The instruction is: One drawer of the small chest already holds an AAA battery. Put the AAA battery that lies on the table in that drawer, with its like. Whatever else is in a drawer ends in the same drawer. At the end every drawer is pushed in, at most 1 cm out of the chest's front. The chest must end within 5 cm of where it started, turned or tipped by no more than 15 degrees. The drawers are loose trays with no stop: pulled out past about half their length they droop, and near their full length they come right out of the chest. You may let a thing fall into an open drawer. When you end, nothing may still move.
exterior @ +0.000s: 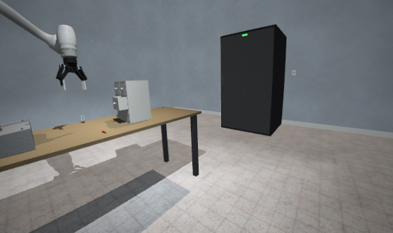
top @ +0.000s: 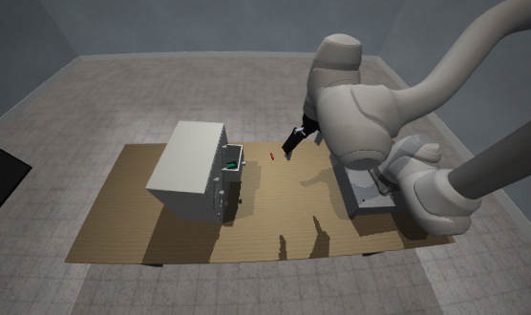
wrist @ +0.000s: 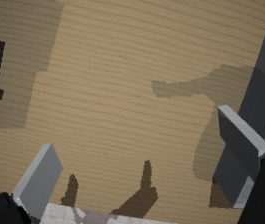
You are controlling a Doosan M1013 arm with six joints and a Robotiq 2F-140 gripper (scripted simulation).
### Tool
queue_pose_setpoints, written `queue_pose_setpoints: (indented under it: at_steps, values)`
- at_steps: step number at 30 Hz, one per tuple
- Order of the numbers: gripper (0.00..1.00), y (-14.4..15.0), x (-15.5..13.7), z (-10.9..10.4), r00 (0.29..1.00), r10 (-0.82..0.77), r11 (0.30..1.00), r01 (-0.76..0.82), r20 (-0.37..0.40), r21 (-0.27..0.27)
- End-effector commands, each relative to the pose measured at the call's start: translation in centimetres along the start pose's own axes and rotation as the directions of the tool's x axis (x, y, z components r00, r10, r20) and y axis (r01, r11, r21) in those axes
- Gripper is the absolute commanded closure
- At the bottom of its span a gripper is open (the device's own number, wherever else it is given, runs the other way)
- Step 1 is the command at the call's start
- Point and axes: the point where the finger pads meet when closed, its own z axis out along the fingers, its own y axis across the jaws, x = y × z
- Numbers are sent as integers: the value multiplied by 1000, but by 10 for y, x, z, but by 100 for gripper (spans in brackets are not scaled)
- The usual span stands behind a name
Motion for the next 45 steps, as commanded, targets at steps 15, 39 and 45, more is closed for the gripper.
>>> queue_pose_setpoints:
  at_steps: [15, 39, 45]
  values:
    - [0, -2, 0, 8, 637, -770, 633, 771, -49, 67]
    - [0, -51, 28, 63, 450, -591, 542, 836, -670, 83]
    - [0, -51, 32, 65, 442, -577, 548, 833, -687, 76]
